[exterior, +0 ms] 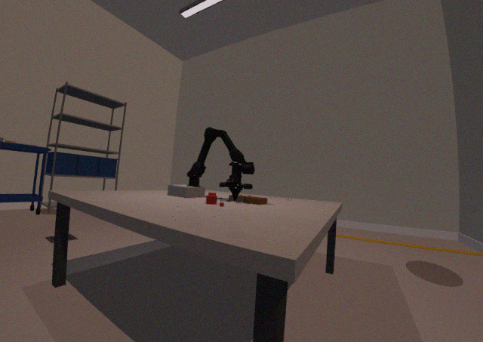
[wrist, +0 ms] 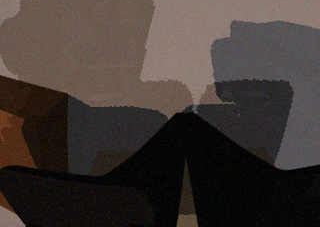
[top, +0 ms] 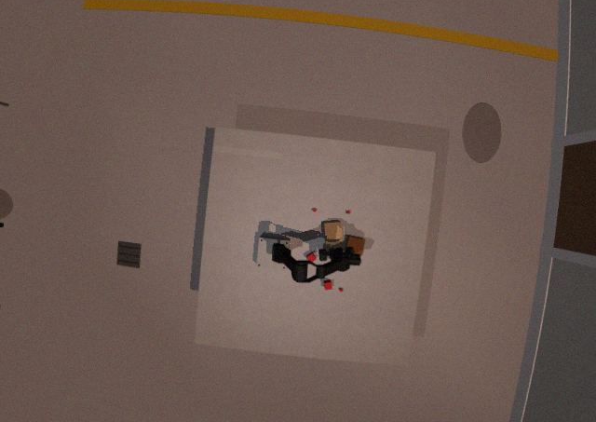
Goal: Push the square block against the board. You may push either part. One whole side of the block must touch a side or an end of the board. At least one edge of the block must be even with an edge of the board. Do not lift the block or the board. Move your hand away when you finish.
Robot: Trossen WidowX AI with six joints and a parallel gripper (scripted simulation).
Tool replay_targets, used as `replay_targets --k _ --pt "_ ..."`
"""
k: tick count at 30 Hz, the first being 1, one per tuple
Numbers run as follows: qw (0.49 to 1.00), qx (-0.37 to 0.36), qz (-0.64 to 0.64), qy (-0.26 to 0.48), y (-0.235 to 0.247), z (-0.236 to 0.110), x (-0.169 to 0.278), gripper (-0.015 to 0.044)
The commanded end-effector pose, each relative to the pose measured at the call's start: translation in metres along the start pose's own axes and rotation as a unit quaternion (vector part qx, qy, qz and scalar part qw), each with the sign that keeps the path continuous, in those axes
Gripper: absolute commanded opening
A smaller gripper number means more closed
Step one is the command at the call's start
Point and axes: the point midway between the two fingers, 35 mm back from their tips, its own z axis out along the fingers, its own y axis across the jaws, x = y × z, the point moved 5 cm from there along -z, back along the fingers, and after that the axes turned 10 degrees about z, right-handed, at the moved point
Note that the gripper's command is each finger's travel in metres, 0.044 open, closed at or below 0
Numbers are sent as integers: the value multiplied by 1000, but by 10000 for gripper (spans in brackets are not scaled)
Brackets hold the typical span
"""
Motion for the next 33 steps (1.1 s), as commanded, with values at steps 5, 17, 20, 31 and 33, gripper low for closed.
replay_targets --k 5,17,20,31,33 --pt "1000 -1 1 -2 -1 0 8 0" --pt "1000 -1 1 -1 -3 0 22 0" --pt "1000 -1 1 -1 -3 0 25 0" --pt "1000 -1 1 -1 -6 0 37 0" --pt "1000 -1 1 -1 -6 0 40 0"
